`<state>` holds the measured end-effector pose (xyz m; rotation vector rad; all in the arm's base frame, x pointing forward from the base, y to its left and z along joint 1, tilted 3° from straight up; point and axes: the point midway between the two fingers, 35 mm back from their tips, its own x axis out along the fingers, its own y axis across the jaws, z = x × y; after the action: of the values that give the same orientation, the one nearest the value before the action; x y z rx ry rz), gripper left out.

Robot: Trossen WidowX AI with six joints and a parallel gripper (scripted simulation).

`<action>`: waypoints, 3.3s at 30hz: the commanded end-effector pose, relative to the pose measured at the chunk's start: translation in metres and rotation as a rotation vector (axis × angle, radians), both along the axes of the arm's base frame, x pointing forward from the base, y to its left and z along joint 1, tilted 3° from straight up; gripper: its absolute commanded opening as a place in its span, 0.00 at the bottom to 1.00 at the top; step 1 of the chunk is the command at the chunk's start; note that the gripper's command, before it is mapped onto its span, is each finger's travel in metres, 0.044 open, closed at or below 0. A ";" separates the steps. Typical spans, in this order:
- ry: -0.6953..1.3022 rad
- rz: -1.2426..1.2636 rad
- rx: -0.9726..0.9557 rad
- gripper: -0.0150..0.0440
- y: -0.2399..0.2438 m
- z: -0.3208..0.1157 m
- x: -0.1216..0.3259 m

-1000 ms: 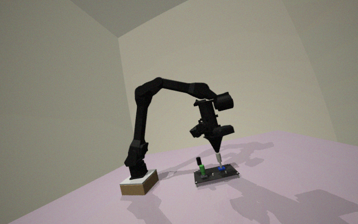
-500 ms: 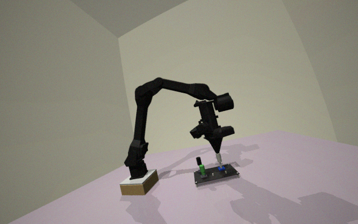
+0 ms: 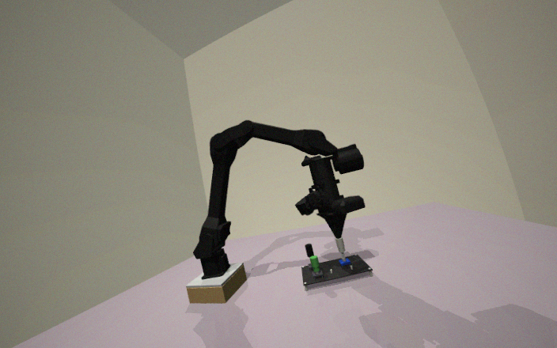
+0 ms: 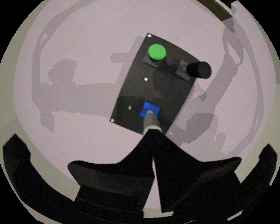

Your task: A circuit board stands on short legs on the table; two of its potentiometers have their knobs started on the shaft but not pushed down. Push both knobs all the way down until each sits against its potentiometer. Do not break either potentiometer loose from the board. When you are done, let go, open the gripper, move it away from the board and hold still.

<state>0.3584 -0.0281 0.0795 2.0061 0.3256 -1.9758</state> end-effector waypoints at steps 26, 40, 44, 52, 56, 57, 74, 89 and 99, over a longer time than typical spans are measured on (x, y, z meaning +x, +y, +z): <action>-0.003 -0.002 0.003 0.25 0.000 -0.011 0.001; -0.003 -0.002 0.003 0.25 0.000 -0.017 0.001; -0.003 -0.002 0.003 0.25 0.000 -0.017 0.001; -0.003 -0.002 0.003 0.25 -0.001 -0.021 0.001; -0.003 -0.002 0.003 0.25 -0.001 -0.021 0.001; -0.003 -0.002 0.003 0.25 -0.001 -0.021 0.001; -0.002 -0.002 0.003 0.25 -0.001 -0.024 0.001; -0.002 -0.002 0.003 0.25 -0.001 -0.025 0.001; -0.002 -0.002 0.003 0.25 -0.001 -0.025 0.001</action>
<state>0.3575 -0.0289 0.0601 2.0123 0.3232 -1.9738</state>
